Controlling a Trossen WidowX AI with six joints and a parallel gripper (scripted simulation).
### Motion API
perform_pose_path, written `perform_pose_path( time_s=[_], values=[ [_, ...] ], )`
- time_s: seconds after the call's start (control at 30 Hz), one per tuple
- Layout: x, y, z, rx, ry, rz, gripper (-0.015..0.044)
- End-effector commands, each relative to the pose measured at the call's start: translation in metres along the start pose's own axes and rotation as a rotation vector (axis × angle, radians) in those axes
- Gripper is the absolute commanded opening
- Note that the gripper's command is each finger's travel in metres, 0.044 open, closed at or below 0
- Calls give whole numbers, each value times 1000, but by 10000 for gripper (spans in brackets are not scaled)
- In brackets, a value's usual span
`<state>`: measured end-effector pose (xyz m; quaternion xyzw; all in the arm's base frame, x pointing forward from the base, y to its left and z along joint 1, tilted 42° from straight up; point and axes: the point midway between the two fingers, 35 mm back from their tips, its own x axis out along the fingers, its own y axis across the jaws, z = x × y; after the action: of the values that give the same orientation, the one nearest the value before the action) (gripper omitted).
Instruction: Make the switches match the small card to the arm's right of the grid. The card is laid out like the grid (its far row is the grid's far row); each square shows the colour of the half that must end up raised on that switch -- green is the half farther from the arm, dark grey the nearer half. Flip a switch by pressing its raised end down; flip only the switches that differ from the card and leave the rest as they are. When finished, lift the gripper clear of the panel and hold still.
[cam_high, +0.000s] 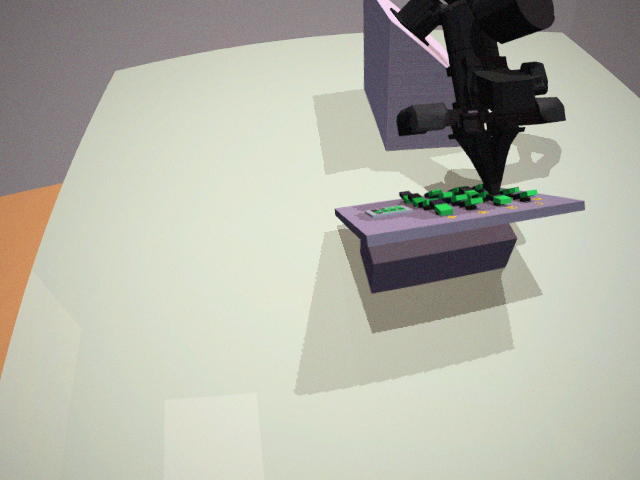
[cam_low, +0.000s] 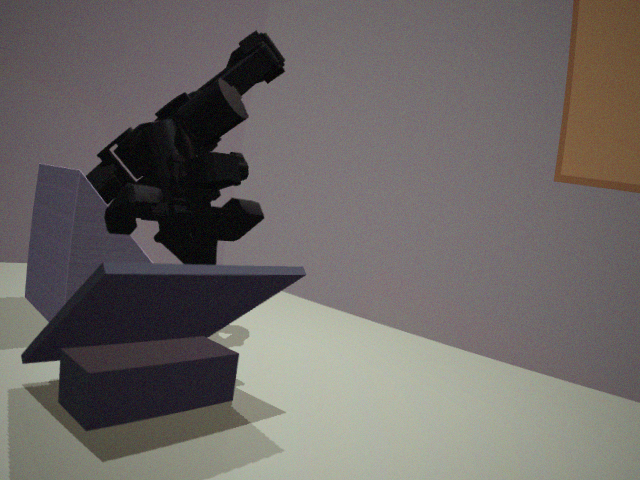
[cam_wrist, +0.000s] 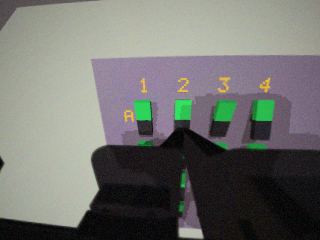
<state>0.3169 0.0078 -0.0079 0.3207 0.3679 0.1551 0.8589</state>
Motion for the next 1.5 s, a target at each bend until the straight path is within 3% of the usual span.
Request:
perform_pose_path(
  time_s=[0.0, 0.43, 0.7, 1.13, 1.3, 1.47],
  values=[
    [1, 0, 2, -1, -5, -3, 0],
    [0, 0, 1, -1, 0, -1, 0],
    [-63, -1, 4, -1, 22, -6, 0],
    [-62, 34, -17, 1, 24, -4, 0],
    [-29, 34, -17, 1, 47, -3, 0],
    [-28, 34, -17, 1, 48, -3, 0]
  ],
)
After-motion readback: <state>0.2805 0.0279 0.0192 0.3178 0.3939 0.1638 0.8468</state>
